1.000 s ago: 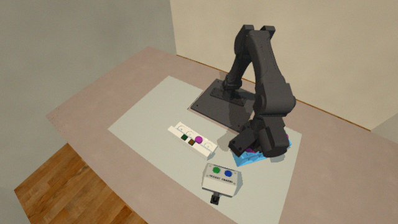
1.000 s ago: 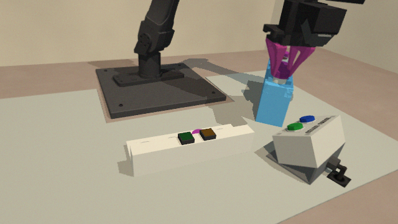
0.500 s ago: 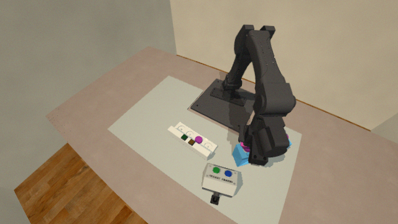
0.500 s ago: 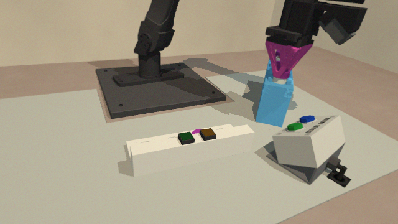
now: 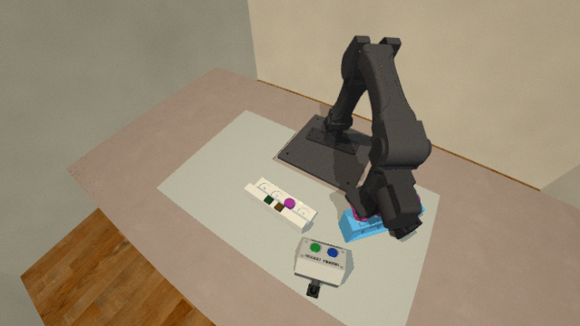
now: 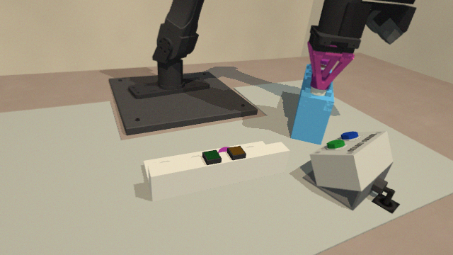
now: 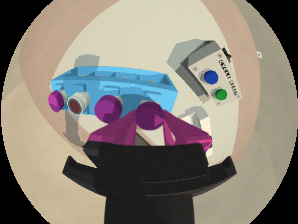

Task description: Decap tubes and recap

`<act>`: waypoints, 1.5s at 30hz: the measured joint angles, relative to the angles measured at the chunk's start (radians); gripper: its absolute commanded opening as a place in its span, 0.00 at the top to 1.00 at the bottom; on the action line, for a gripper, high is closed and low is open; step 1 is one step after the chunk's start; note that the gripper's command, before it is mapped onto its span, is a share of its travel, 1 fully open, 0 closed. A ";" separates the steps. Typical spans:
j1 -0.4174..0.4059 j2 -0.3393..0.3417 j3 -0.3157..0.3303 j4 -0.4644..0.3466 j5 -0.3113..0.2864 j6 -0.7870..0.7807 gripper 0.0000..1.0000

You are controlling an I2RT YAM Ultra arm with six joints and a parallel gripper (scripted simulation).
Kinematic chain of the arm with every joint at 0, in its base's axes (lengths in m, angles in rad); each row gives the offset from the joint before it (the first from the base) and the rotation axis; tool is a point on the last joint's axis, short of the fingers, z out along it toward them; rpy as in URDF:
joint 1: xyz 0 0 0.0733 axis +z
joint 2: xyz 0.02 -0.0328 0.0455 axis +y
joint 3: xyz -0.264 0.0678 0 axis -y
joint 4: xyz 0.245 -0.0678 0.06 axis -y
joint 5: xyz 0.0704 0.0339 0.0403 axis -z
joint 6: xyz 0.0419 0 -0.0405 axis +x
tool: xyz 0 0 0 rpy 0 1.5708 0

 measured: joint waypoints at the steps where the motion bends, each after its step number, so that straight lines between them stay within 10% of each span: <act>1: 0.000 0.000 0.000 0.000 0.000 -0.049 1.00; 33: 0.000 0.000 0.003 -0.001 0.001 -1.301 1.00; 34: 0.000 0.000 0.003 -0.001 0.001 -1.311 0.51; 45: 0.000 0.000 0.002 -0.002 0.001 -1.347 0.51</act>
